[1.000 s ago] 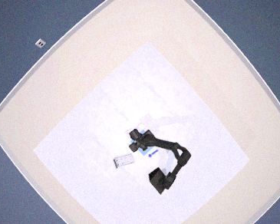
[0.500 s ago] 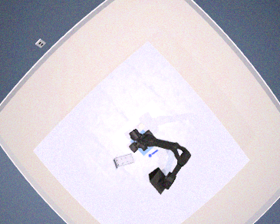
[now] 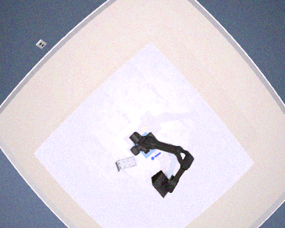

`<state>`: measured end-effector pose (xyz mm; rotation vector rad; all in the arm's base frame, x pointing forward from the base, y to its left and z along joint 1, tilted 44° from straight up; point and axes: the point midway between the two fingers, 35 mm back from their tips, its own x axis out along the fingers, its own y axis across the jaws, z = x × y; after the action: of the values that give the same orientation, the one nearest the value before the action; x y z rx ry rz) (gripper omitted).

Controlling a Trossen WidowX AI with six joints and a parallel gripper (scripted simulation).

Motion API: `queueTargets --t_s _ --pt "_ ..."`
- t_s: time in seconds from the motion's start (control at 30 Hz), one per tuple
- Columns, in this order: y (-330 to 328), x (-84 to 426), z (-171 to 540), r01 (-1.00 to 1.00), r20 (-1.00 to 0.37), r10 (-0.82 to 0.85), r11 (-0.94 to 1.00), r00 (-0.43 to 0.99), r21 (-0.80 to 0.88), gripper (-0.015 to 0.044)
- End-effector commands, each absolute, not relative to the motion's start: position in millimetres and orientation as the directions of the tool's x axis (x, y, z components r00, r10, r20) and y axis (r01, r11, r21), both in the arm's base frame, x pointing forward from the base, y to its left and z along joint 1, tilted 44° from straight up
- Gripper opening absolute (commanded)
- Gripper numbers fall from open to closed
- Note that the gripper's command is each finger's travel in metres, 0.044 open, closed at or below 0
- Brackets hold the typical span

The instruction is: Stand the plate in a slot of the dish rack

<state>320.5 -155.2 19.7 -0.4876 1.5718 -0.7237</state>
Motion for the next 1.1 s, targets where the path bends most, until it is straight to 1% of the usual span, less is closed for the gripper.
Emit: queueTargets --t_s 0.0,0.87,0.97,1.07 --pt "-139.7 329.4 35.4 0.108 -0.723 -0.679 0.715 -0.125 -0.69 0.0" --pt "-56.3 349.7 117.7 0.108 -0.719 -0.683 0.711 -0.129 -0.695 0.0" --pt "-53.1 349.3 118.4 0.112 -0.718 -0.684 0.71 -0.129 -0.695 0.0" --pt "-33.5 338.2 104.5 0.181 -0.723 -0.679 0.701 -0.127 -0.69 0.0"
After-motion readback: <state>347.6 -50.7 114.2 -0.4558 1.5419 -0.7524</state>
